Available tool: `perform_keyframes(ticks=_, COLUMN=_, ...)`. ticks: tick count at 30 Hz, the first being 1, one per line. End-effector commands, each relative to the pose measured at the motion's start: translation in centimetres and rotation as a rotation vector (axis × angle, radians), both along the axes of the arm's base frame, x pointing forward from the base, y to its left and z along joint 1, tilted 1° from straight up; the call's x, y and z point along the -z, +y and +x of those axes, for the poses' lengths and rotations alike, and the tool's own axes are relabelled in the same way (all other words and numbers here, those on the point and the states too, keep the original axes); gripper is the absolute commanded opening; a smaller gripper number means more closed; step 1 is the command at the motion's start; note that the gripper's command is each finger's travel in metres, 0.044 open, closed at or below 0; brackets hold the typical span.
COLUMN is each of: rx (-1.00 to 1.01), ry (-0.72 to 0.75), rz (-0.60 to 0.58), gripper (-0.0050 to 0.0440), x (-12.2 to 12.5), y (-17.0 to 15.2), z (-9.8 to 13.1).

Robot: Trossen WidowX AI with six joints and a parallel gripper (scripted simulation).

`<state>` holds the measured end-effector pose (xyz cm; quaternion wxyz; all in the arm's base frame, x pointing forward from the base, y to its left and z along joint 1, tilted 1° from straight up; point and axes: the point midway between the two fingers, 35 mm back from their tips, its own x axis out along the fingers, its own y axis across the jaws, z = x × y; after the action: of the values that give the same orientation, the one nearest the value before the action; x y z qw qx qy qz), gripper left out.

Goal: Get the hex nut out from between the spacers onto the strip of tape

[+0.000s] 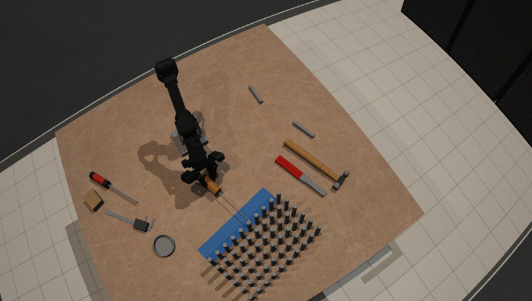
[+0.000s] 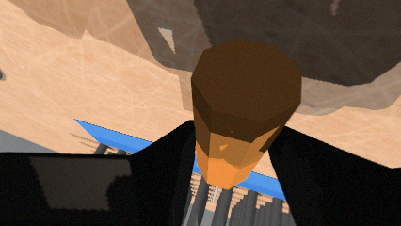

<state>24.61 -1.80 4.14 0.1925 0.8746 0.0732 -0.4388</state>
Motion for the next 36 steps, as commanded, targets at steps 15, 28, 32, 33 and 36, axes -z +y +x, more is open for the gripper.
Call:
perform_keyframes(ticks=15, rx=0.001, ry=-0.02, rz=-0.003, gripper=-0.005, x=-1.6, y=-0.9, z=-2.4)
perform_keyframes(ticks=28, rx=-0.002, ry=-0.039, rz=-0.006, gripper=-0.005, x=-3.9, y=-1.2, z=-2.7)
perform_keyframes(ticks=32, rx=-0.003, ry=-0.039, rz=-0.006, gripper=-0.005, x=-5.6, y=-1.2, z=-2.4)
perform_keyframes(ticks=33, rx=-0.003, ry=-0.039, rz=-0.006, gripper=-0.005, x=-5.6, y=-1.2, z=-2.4)
perform_keyframes(ticks=36, rx=-0.005, ry=-0.039, rz=-0.006, gripper=-0.005, x=-6.5, y=-1.1, z=-2.3)
